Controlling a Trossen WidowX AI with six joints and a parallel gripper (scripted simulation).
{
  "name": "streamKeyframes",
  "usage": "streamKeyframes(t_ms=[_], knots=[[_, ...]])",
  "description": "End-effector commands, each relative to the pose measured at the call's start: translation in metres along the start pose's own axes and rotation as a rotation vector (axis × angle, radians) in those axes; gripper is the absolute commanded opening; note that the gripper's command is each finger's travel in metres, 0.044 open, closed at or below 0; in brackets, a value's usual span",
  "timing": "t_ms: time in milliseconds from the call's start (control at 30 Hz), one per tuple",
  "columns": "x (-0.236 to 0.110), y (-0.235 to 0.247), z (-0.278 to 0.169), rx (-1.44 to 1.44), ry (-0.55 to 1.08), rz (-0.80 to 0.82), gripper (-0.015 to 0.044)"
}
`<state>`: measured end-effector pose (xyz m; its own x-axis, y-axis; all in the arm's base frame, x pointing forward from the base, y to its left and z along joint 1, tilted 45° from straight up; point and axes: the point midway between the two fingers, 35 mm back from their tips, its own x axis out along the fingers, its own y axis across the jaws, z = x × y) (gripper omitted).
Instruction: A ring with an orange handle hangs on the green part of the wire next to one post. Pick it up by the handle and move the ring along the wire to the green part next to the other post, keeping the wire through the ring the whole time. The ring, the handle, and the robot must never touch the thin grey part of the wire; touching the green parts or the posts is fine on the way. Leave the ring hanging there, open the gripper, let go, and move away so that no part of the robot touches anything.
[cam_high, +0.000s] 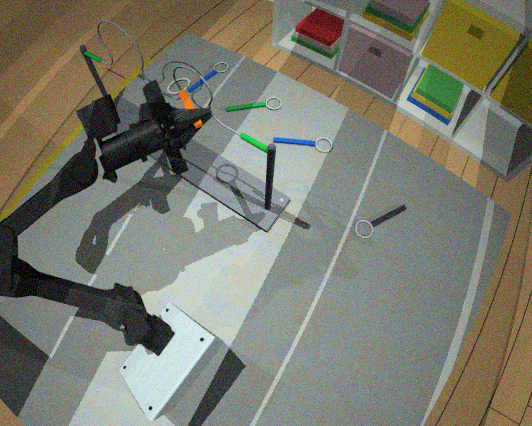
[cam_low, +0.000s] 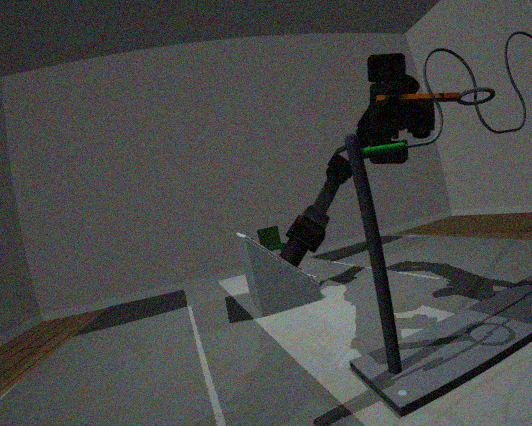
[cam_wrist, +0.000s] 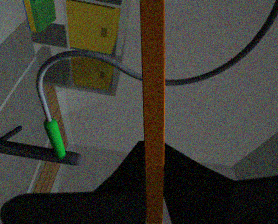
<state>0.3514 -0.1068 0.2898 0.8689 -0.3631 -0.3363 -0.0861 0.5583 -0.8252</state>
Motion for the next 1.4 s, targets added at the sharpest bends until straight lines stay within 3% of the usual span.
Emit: streamKeyframes(t_ms=[0, 1367], knots=[[-0.002, -0.007, 0.001, 0.002, 0.0, -0.005, -0.015], [-0.003, 0.024, 0.012, 0.621, -0.077, 0.341, -0.015]])
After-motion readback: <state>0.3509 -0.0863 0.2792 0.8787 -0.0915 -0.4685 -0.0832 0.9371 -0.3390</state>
